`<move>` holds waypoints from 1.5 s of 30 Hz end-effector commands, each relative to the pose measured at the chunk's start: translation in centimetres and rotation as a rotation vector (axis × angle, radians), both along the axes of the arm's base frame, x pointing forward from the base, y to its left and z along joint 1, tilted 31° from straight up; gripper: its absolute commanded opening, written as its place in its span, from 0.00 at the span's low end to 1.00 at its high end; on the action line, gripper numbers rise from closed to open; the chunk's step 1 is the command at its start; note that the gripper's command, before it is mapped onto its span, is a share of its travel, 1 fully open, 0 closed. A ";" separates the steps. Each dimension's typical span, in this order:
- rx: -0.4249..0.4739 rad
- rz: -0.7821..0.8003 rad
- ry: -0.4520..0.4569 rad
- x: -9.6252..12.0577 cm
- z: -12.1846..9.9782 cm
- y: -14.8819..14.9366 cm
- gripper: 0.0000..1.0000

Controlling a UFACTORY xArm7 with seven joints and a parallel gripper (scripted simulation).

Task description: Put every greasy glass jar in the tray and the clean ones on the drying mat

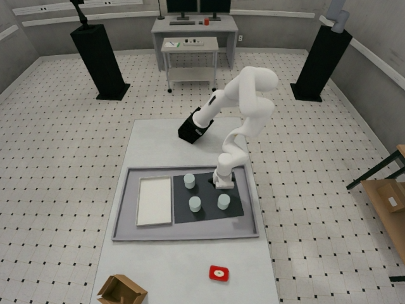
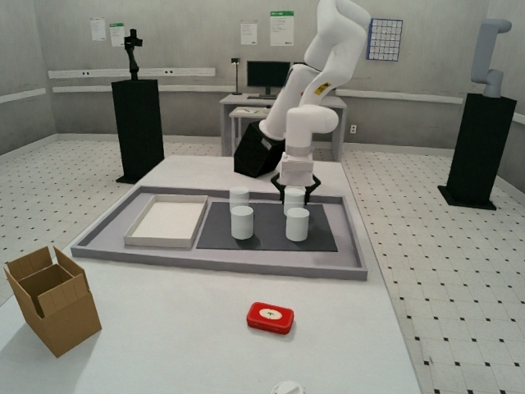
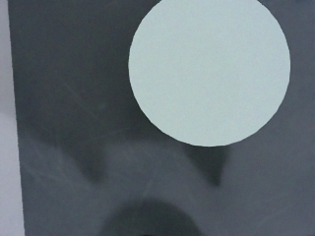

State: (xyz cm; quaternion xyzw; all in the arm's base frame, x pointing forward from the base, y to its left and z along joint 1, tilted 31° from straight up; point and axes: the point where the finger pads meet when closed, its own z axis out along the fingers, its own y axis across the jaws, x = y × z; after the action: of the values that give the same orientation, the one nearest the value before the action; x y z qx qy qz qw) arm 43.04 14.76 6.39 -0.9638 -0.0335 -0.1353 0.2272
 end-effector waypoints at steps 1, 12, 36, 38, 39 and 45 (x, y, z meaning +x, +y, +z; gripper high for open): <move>0.000 -0.002 -0.003 0.1 0.1 -0.1 1.00; 0.000 -0.002 -0.003 0.1 0.1 -0.1 1.00; 0.000 -0.002 -0.003 -2.4 4.7 -7.0 1.00; 0.000 -0.002 -0.003 -2.6 3.9 -8.4 1.00; 0.000 -0.002 -0.003 -2.6 3.9 -8.4 1.00; 0.000 -0.002 -0.003 -3.3 1.9 -11.9 1.00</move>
State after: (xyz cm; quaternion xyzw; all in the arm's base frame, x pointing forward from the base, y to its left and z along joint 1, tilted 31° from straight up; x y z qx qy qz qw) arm 40.06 5.49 9.60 -0.9646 -0.0328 -0.1338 0.2248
